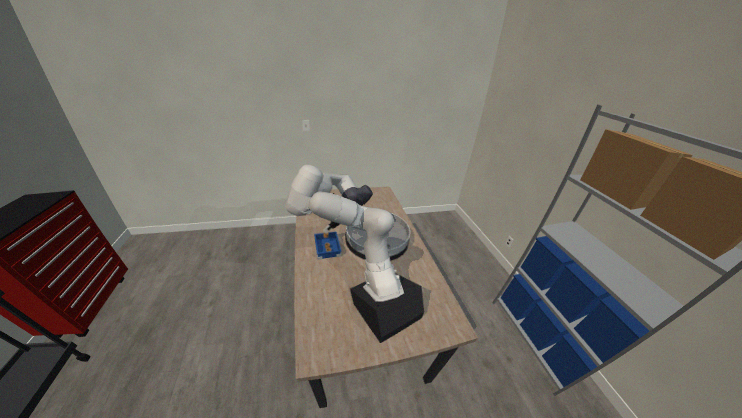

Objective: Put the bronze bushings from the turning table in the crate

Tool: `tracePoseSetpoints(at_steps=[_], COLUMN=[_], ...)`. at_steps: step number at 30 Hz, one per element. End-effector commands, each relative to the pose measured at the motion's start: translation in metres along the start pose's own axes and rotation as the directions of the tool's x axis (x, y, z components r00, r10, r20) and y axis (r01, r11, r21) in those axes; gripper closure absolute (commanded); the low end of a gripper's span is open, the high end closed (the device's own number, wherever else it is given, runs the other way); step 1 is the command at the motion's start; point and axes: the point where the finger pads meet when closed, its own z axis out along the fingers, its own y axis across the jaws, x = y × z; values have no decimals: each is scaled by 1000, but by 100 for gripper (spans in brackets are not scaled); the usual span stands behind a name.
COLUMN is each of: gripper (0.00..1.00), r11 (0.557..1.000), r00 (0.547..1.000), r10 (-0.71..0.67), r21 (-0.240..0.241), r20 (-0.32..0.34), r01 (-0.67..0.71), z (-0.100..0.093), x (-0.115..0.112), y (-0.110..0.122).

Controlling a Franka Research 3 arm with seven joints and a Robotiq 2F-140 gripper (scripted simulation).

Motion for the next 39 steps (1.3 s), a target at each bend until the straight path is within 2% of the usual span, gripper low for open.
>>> tracePoseSetpoints(at_steps=[1,13,39], gripper=[100,100,100], r11=[1000,1000,1000], r00=[1000,1000,1000], r10=[-6,-6,-6], r21=[3,3,3], r20=[0,0,0], r01=[6,6,6], z=[0,3,30], x=[0,3,26], y=[-1,-2,-3])
